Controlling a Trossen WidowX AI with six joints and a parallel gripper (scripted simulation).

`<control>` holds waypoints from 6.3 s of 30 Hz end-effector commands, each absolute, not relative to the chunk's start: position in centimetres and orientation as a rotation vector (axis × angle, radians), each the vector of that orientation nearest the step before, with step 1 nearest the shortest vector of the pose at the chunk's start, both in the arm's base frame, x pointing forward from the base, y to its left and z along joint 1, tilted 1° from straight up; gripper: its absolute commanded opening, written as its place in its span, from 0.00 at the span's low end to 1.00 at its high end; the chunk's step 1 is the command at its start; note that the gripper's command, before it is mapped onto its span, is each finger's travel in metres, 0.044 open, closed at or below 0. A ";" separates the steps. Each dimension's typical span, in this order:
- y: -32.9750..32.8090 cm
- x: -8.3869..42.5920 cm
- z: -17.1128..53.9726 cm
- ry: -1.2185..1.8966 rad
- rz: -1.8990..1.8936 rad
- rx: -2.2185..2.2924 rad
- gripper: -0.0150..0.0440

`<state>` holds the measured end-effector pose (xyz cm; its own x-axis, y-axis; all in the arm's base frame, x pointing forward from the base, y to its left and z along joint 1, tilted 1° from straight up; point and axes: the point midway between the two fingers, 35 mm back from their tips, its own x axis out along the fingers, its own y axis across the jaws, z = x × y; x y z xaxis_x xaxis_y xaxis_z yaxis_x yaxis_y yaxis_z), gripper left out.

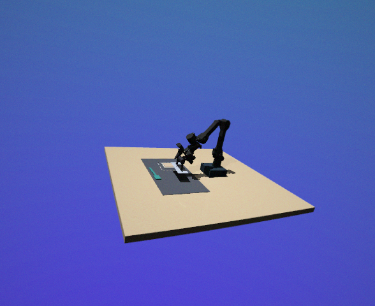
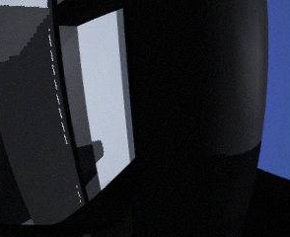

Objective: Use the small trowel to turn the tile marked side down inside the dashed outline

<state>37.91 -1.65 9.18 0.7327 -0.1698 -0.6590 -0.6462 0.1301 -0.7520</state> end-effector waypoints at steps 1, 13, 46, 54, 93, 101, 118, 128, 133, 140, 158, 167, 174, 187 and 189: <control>-1.0 38.4 10.7 0.700 0.362 -1.426 0.25; -1.0 38.4 10.7 0.700 0.362 -1.426 0.25; -1.0 38.4 10.7 0.700 0.362 -1.426 0.25; -1.0 38.4 10.7 0.700 0.362 -1.426 0.25; -13.8 40.6 9.8 0.776 0.394 -1.400 0.25; -18.1 40.3 9.3 0.798 0.394 -1.387 0.25; -27.1 38.4 8.4 0.781 0.407 -1.404 0.25; -32.3 36.2 7.9 0.760 0.398 -1.422 0.25; -34.9 34.7 7.6 0.747 0.389 -1.433 0.25; -38.4 32.2 7.2 0.729 0.369 -1.452 0.25; -40.1 30.8 7.0 0.720 0.356 -1.463 0.25; -40.2 30.8 5.9 0.720 0.357 -1.461 0.25; -40.2 30.8 4.8 0.721 0.356 -1.459 0.25; -40.3 30.8 3.0 0.720 0.357 -1.463 0.25; -40.1 30.8 3.0 0.720 0.357 -1.463 0.25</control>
<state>30.68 -40.16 3.00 0.7403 -0.2003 -0.6417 -0.6317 0.1194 -0.7660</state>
